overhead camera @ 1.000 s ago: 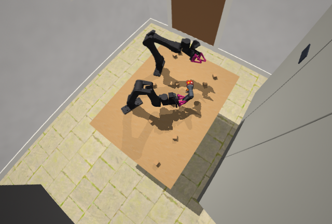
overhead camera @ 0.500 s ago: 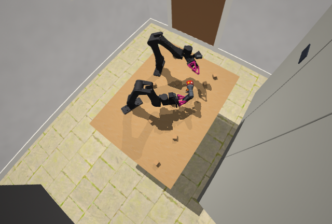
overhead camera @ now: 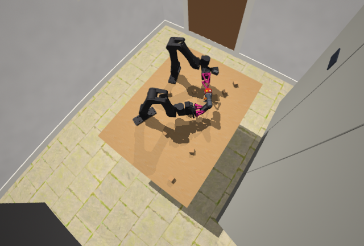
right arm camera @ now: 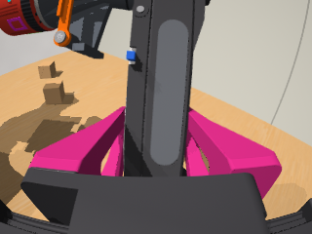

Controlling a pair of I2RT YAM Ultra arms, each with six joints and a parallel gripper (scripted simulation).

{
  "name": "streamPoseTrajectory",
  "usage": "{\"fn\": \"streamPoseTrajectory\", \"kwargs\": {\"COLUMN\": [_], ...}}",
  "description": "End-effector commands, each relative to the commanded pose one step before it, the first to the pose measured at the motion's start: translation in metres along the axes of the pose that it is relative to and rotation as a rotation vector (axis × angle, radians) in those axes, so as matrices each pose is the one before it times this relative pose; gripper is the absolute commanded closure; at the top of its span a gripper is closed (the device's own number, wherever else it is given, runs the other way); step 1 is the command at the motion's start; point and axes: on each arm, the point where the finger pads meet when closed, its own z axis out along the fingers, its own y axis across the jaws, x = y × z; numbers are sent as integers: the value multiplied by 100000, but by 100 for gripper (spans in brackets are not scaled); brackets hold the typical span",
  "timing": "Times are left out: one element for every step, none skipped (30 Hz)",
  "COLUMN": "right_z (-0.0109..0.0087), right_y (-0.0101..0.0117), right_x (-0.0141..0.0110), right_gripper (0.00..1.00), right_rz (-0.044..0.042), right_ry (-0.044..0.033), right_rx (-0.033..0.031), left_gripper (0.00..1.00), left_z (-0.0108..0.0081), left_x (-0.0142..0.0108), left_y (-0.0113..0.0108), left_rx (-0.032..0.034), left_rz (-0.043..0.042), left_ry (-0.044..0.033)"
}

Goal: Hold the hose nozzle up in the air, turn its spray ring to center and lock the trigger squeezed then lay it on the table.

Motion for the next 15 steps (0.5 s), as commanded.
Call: {"fn": "streamPoseTrajectory", "kwargs": {"right_z": [-296, 0, 0, 0, 0, 0, 0, 0, 0, 0, 0, 0, 0, 0, 0], "right_y": [-497, 0, 0, 0, 0, 0, 0, 0, 0, 0, 0, 0, 0, 0, 0], "right_x": [-3304, 0, 0, 0, 0, 0, 0, 0, 0, 0, 0, 0, 0, 0, 0], "right_gripper": [64, 64, 64, 64, 64, 64, 64, 64, 64, 64, 64, 64, 64, 64, 64], "right_rz": [-1157, 0, 0, 0, 0, 0, 0, 0, 0, 0, 0, 0, 0, 0, 0], "right_ry": [-9710, 0, 0, 0, 0, 0, 0, 0, 0, 0, 0, 0, 0, 0, 0], "right_rx": [1001, 0, 0, -1, 0, 0, 0, 0, 0, 0, 0, 0, 0, 0, 0], "left_gripper": [13, 13, 13, 13, 13, 13, 13, 13, 13, 13, 13, 13, 13, 13, 13], "left_z": [261, -50, -235, 93, 55, 96, 70, 8, -240, -18, 176, -61, -37, 0, 0], "left_x": [1012, -95, -546, -517, 386, 103, -190, -306, 373, 17, -467, 221, 98, 0, 0], "left_y": [-496, 134, -87, -158, 684, -130, -283, -333, 705, 40, -724, 50, -426, 0, 0], "left_rx": [6305, -189, -48, -61, -1016, 800, 348, 392, -888, -50, 883, -85, 467, 0, 0], "left_rz": [283, -150, 1162, 1393, -2031, 549, 935, 1122, -3249, -130, 2365, -479, 1251, 0, 0], "left_ry": [4538, -554, -2191, -1753, 115, 71, -2, -296, -386, -34, 5, 73, 0, 0, 0]}}
